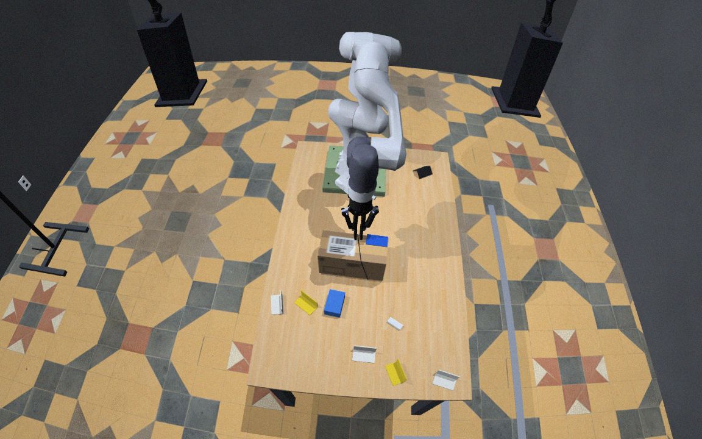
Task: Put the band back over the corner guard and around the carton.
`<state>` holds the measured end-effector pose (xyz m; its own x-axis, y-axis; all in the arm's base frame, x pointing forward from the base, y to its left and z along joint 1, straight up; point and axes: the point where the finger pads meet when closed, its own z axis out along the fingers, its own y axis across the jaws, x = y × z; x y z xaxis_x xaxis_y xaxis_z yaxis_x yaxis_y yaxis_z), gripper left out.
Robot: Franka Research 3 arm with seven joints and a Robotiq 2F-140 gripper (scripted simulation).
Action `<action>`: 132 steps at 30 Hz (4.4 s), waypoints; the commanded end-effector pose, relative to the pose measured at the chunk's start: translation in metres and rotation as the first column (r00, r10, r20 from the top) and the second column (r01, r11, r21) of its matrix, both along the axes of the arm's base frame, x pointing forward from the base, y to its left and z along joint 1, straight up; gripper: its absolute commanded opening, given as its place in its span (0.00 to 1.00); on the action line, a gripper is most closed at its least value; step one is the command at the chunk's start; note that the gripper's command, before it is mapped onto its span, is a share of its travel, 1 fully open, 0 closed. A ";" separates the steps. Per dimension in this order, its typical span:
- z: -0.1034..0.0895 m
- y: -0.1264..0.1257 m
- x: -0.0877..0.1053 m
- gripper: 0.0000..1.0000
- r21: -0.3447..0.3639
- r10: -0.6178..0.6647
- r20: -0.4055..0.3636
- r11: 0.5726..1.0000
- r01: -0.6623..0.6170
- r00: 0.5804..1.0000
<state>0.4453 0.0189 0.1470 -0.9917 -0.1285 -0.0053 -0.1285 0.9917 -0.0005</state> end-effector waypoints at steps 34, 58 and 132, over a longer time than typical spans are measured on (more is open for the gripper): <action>-0.001 0.000 0.000 0.10 -0.001 -0.003 0.000 1.000 0.003 1.000; 0.010 0.000 0.000 0.10 -0.001 -0.003 0.000 1.000 0.003 1.000; 0.016 0.003 -0.030 0.10 -0.001 -0.003 0.000 1.000 0.003 1.000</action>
<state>0.4197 0.0221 0.1637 -0.9924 -0.1221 -0.0151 -0.1220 0.9925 -0.0044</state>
